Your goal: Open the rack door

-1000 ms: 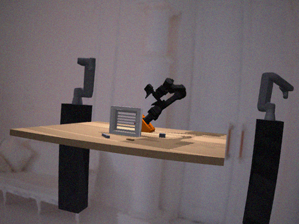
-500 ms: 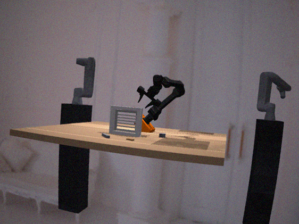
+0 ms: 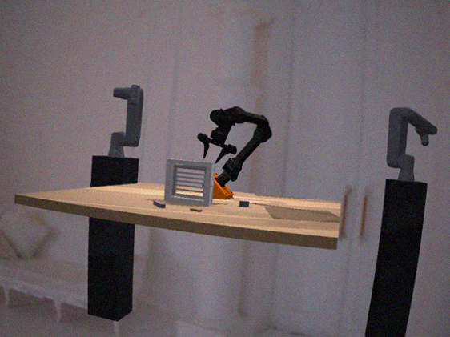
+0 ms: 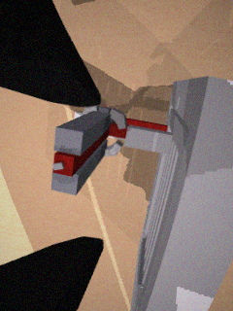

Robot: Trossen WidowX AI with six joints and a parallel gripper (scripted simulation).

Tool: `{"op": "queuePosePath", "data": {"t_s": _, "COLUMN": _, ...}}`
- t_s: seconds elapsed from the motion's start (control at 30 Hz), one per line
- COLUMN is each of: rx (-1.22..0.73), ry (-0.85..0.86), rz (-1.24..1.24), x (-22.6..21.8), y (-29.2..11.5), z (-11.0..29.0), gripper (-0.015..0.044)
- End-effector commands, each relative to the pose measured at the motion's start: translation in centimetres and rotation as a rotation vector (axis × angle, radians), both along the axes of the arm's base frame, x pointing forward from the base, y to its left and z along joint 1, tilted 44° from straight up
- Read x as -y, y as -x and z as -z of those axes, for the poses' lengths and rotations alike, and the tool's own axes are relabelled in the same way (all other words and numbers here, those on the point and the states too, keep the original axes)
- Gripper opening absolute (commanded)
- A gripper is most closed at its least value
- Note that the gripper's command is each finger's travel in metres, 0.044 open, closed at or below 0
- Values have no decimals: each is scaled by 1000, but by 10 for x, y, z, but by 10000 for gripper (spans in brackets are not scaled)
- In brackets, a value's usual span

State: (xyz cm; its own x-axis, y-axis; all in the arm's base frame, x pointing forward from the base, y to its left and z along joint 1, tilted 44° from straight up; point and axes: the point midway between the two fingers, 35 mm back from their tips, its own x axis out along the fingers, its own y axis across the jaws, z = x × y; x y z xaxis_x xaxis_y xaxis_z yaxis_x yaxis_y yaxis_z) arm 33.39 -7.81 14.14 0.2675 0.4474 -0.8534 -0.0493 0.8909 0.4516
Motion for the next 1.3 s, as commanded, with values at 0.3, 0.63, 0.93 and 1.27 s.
{"op": "queuePosePath", "data": {"t_s": 0.3, "rx": -197, "ry": -297, "rz": 35, "x": 14, "y": 13, "z": 1, "gripper": 280}}
{"op": "queuePosePath", "data": {"t_s": 0.63, "rx": -214, "ry": -313, "rz": 37, "x": 11, "y": 12, "z": 5, "gripper": 280}}
{"op": "queuePosePath", "data": {"t_s": 0.93, "rx": -239, "ry": -315, "rz": 34, "x": 1, "y": 10, "z": 15, "gripper": 280}}
{"op": "queuePosePath", "data": {"t_s": 1.27, "rx": -267, "ry": -316, "rz": 31, "x": -10, "y": 9, "z": 27, "gripper": 280}}
